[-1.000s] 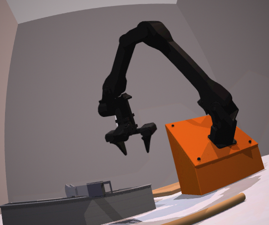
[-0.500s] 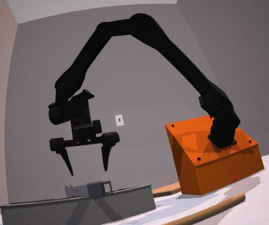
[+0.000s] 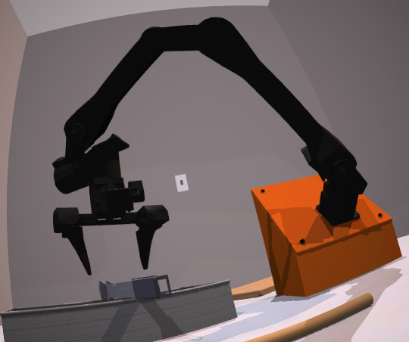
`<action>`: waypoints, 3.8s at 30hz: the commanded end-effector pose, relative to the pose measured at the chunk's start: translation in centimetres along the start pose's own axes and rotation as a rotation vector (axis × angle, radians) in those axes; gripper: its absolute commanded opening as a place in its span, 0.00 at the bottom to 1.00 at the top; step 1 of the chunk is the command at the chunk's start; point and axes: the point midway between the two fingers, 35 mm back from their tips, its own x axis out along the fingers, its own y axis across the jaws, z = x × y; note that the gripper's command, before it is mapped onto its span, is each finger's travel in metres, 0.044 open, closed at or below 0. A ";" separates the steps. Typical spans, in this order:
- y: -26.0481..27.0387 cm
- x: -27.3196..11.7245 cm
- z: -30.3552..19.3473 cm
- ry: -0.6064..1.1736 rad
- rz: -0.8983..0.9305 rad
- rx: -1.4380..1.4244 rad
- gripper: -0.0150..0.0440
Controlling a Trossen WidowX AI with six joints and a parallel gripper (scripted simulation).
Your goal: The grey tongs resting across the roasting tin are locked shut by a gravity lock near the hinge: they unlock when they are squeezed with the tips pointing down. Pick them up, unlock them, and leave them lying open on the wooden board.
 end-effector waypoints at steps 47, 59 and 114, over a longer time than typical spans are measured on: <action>-0.2 7.0 0.2 -0.012 -0.002 -0.002 1.00; -0.2 6.8 0.1 -0.006 0.001 -0.007 0.60; 0.1 -5.6 -0.7 -0.007 0.000 0.135 0.00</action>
